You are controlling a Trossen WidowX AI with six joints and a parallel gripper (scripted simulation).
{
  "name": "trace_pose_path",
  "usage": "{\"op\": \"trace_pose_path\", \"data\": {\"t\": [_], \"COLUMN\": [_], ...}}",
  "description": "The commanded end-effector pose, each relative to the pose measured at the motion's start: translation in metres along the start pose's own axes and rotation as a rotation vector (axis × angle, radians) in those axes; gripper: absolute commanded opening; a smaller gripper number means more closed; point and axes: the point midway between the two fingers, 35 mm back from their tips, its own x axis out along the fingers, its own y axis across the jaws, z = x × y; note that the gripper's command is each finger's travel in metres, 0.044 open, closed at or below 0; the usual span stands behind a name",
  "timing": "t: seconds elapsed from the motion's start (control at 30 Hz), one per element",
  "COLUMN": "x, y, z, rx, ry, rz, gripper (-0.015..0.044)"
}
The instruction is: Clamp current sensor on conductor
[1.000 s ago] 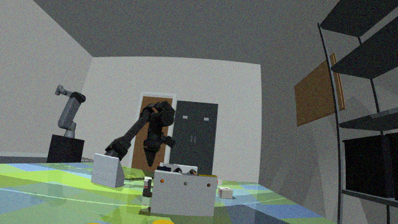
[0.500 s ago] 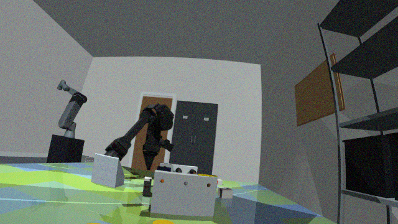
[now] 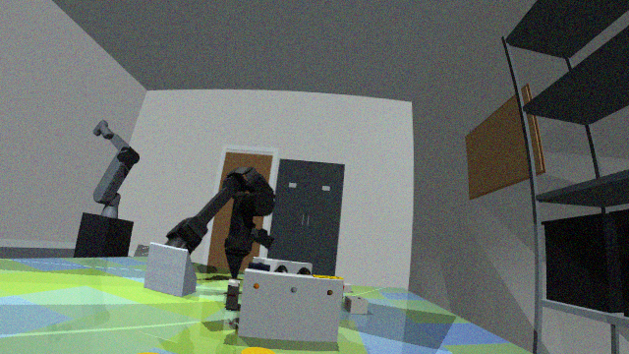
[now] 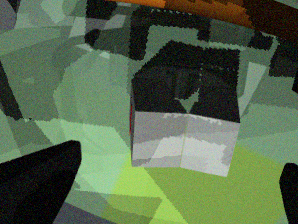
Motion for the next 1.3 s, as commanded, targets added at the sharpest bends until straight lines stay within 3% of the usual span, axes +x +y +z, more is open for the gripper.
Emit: {"op": "trace_pose_path", "data": {"t": [0.0,0.4,0.67,1.0,1.2,1.27], "x": [0.01,0.025,0.02,0.02,0.003,-0.007], "y": [0.001,0.003,0.002,0.002,-0.001,-0.003], "z": [-0.001,-0.002,-0.001,-0.001,0.002,0.003], "rx": [0.01,0.01,-0.001,-0.001,0.002,0.003], "ry": [0.0,0.0,0.0,0.0,0.001,0.001], "rz": [0.008,0.01,0.003,0.003,0.0,-0.002], "gripper": [0.044,0.044,0.023,0.0163,0.0006,0.0]}}
